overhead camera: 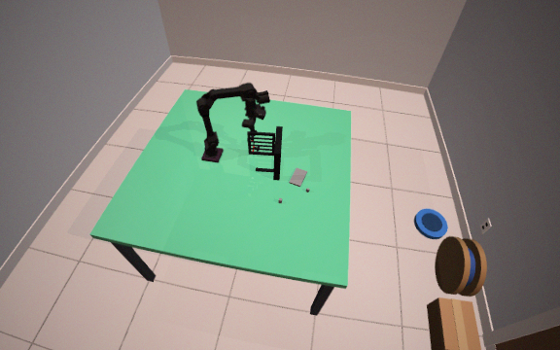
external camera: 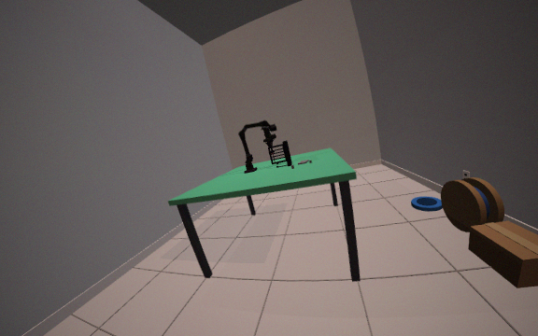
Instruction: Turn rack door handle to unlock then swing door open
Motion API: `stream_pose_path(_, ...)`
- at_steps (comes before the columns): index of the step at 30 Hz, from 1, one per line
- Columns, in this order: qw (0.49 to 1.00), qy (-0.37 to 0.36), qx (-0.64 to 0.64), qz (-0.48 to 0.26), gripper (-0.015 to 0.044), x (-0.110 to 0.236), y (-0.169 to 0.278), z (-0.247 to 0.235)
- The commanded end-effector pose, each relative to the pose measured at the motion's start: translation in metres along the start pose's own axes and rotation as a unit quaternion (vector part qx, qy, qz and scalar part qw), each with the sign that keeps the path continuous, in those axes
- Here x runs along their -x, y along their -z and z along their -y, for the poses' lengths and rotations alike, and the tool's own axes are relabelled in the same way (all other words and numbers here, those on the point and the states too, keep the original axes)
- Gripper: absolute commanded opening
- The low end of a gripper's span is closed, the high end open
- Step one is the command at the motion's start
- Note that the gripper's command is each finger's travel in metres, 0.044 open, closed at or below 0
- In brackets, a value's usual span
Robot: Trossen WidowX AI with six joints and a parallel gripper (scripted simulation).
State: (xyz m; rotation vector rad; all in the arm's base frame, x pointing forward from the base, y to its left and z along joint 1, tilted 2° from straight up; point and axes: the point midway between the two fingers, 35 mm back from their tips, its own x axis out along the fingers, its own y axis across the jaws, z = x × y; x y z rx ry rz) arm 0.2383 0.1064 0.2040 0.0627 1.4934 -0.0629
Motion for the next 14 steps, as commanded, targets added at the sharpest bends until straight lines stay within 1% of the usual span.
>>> stream_pose_path(1,1.0,-0.005,-0.003,0.01,0.0287,0.009,0.0,0.0)
stream_pose_path(14,0.999,-0.018,-0.002,0.032,0.0287,0.032,0.001,0.0)
